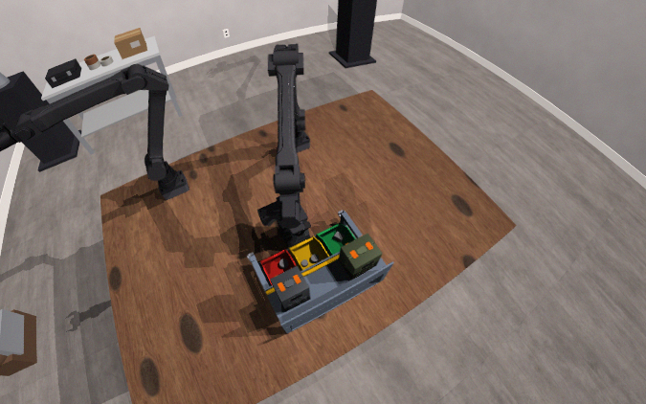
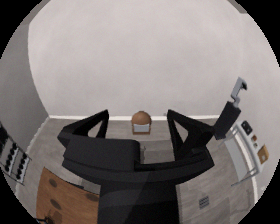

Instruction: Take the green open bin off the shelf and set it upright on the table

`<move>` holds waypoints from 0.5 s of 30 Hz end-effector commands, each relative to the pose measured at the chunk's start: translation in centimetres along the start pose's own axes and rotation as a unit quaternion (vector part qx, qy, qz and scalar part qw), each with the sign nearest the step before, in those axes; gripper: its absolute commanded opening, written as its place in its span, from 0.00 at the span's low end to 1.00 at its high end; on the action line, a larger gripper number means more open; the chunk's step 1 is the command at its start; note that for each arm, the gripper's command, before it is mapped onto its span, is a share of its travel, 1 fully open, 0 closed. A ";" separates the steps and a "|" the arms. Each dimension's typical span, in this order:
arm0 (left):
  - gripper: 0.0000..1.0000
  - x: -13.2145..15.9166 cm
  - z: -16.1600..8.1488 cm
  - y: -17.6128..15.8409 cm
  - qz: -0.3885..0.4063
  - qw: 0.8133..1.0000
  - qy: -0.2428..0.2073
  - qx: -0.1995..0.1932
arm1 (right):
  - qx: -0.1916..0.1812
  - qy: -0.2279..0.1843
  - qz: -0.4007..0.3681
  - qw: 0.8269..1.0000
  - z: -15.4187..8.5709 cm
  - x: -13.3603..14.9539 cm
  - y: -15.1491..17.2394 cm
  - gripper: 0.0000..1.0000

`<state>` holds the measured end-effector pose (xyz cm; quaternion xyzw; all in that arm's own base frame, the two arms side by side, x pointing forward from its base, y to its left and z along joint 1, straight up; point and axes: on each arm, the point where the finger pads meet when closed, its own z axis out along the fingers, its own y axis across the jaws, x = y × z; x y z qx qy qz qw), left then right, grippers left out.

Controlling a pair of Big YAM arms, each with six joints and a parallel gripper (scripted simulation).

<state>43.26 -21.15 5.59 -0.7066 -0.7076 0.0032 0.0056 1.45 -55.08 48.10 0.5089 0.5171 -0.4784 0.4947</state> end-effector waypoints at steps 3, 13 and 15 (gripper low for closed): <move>1.00 -0.7 -1.7 4.2 -0.009 0.999 -0.015 -0.049 | 0.004 -0.026 -0.004 1.000 -0.7 -1.9 -0.5 1.00; 1.00 -0.8 -1.8 4.5 -0.009 0.998 -0.016 -0.052 | 0.004 -0.026 -0.004 1.000 -0.7 -1.9 -0.5 1.00; 1.00 -0.8 -1.9 4.5 -0.009 0.998 -0.017 -0.053 | 0.004 -0.026 -0.004 1.000 -0.7 -1.9 -0.5 1.00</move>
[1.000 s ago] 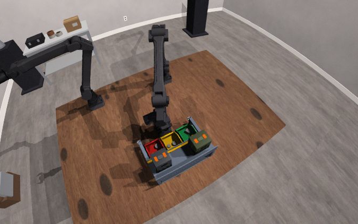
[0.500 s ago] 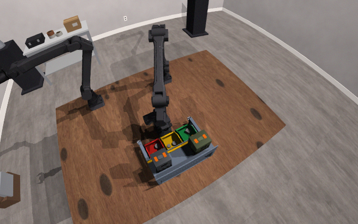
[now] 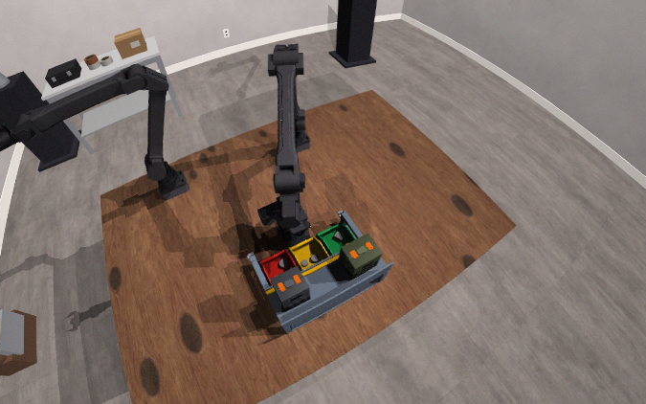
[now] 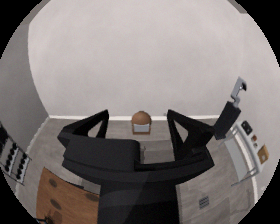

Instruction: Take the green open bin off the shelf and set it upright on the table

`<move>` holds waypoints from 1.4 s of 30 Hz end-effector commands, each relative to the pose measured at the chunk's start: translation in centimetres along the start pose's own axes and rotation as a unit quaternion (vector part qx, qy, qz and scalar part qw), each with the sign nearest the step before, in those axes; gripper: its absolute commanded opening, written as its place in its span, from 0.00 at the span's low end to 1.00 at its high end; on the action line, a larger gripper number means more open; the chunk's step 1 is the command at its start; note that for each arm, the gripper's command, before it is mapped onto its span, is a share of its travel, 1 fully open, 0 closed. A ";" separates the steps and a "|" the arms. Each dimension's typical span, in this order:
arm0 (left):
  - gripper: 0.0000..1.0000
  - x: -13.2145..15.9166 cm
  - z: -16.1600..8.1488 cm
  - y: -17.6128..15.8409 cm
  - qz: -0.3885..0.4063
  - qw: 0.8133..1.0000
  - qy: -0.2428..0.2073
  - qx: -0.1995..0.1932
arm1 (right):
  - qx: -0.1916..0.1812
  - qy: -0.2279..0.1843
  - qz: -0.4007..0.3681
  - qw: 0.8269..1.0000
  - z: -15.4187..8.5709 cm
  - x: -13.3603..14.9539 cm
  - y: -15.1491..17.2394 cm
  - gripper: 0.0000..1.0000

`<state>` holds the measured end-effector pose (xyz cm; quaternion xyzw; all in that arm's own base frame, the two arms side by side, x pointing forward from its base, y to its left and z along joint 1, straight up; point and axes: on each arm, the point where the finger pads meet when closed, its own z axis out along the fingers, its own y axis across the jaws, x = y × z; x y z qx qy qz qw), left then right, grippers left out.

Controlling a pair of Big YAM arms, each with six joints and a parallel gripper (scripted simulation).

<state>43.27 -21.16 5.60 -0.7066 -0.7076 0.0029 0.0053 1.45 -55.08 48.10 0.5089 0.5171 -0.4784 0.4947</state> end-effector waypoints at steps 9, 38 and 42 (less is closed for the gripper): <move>1.00 -0.8 -2.4 4.6 -0.010 0.998 -0.018 -0.057 | 0.004 -0.026 -0.004 1.000 -0.7 -1.9 -0.5 1.00; 1.00 -1.0 -11.8 3.4 -0.004 0.998 -0.019 -0.053 | 0.004 -0.026 -0.004 1.000 -0.7 -1.9 -0.5 1.00; 1.00 -0.9 -13.0 3.3 -0.004 0.998 -0.020 -0.056 | 0.004 -0.026 -0.004 1.000 -0.7 -1.9 -0.5 1.00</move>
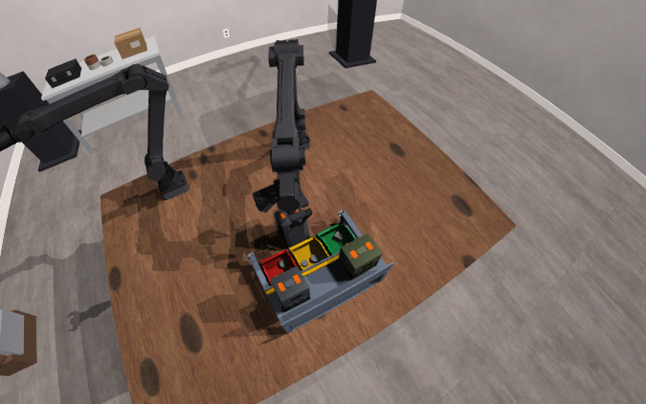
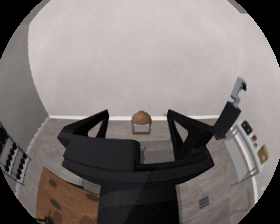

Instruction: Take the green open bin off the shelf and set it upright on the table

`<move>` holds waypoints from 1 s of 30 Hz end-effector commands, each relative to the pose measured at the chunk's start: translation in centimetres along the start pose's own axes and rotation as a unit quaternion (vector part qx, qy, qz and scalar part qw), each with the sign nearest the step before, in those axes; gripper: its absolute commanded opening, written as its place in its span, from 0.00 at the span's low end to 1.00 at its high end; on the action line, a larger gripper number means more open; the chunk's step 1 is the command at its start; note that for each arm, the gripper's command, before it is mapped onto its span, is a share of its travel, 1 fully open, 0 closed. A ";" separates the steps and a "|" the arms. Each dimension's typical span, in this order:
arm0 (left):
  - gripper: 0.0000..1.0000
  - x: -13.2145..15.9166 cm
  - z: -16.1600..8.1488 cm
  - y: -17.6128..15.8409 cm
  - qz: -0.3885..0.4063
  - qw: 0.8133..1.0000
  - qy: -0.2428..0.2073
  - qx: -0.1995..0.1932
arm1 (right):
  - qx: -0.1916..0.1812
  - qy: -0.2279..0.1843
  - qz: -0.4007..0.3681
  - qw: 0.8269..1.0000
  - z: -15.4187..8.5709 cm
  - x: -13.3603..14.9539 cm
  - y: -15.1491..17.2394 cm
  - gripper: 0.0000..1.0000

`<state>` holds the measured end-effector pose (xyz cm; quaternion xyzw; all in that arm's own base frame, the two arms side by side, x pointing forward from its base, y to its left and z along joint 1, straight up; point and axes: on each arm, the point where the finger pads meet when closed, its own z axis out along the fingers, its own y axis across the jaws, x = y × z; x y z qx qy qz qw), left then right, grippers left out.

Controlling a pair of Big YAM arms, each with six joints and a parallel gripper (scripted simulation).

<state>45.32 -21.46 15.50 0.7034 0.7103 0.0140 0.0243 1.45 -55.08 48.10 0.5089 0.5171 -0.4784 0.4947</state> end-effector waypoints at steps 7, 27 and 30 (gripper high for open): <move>1.00 -0.7 -2.9 1.6 0.000 1.000 -0.007 -0.016 | 0.004 -0.026 -0.004 1.000 -0.7 -1.9 -0.5 1.00; 1.00 -0.5 -2.1 -0.4 0.006 1.000 -0.001 0.005 | 0.004 -0.026 -0.004 1.000 -0.7 -1.9 -0.5 1.00; 1.00 -0.1 -1.5 -1.2 0.006 1.000 0.003 0.014 | 0.004 -0.026 -0.004 1.000 -0.7 -1.9 -0.5 1.00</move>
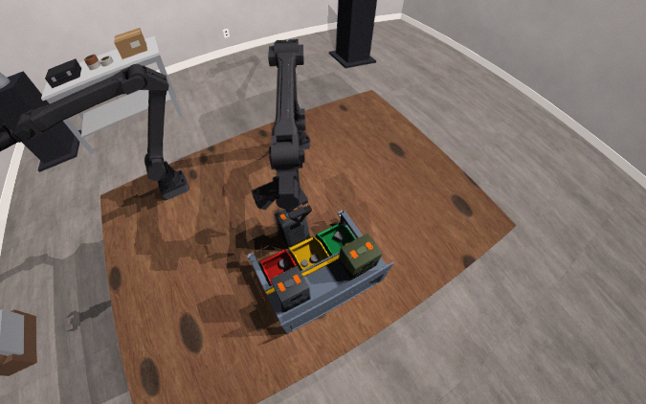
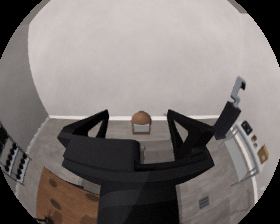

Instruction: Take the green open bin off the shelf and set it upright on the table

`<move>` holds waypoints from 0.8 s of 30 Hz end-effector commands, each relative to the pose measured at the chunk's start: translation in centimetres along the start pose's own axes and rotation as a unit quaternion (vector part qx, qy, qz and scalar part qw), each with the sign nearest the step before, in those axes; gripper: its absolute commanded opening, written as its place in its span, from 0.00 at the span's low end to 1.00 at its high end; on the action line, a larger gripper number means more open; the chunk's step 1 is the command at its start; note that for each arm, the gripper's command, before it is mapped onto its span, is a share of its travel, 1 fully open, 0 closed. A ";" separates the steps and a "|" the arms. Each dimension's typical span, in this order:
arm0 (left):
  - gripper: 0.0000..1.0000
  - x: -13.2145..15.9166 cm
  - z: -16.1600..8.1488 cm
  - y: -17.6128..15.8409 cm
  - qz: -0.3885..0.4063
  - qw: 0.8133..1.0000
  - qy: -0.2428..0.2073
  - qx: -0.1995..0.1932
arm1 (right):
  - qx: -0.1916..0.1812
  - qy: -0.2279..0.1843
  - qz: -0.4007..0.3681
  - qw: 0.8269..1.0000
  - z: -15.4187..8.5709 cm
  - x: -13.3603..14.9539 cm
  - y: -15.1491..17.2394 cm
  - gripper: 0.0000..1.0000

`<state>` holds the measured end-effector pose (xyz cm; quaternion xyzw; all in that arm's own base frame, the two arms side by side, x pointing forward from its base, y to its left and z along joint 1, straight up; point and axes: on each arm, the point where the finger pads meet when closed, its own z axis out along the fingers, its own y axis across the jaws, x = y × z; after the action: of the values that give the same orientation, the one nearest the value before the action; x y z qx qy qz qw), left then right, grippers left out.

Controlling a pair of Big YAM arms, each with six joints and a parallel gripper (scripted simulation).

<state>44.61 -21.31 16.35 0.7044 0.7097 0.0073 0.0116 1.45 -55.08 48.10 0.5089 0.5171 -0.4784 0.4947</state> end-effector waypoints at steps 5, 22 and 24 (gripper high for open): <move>1.00 -0.3 -0.6 -0.9 0.006 1.000 -0.001 0.004 | 0.004 -0.026 -0.004 1.000 -0.7 -1.9 -0.5 1.00; 1.00 -0.2 -0.5 -1.2 0.006 1.000 0.001 0.009 | 0.004 -0.026 -0.004 1.000 -0.7 -1.9 -0.5 1.00; 1.00 -0.2 -0.3 -1.3 0.007 1.000 0.001 0.011 | 0.004 -0.026 -0.004 1.000 -0.7 -1.9 -0.5 1.00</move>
<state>43.97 -21.24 16.13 0.7054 0.7088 0.0022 0.0035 1.45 -55.08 48.10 0.5089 0.5171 -0.4784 0.4947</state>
